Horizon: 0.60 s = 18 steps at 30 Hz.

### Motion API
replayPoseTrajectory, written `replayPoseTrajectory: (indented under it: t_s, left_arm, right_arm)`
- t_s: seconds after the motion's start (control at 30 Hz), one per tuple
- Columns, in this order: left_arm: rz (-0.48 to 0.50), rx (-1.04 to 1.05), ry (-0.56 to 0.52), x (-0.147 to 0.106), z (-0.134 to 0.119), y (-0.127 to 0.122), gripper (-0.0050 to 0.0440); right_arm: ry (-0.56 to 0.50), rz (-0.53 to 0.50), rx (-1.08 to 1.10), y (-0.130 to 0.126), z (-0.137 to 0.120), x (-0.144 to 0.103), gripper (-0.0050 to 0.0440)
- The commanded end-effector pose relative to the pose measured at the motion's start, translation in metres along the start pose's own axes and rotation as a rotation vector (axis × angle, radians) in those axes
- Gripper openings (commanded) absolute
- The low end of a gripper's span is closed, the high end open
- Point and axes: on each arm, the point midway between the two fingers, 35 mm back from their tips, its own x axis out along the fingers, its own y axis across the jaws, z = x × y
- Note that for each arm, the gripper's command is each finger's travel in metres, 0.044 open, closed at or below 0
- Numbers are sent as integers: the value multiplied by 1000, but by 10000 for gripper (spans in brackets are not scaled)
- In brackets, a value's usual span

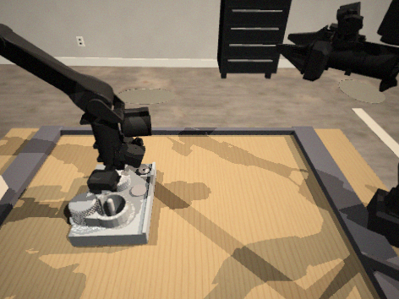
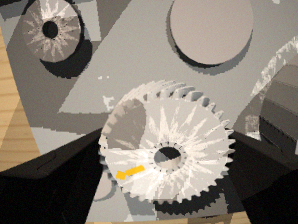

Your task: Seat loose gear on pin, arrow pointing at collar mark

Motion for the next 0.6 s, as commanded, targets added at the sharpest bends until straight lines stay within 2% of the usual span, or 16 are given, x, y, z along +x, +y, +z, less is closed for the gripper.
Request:
replayPoseTrajectory:
  t_s: [0.0,0.17,0.57]
  left_arm:
    - [1,4,-12,-4,2,0,0]
    - [1,4,-12,-4,2,0,0]
    - [2,5,-18,-23,2,0,0]
  right_arm:
    - [-20,0,0,0,8,-1,400]
    - [-20,0,0,0,8,-1,400]
    - [-20,0,0,0,8,-1,400]
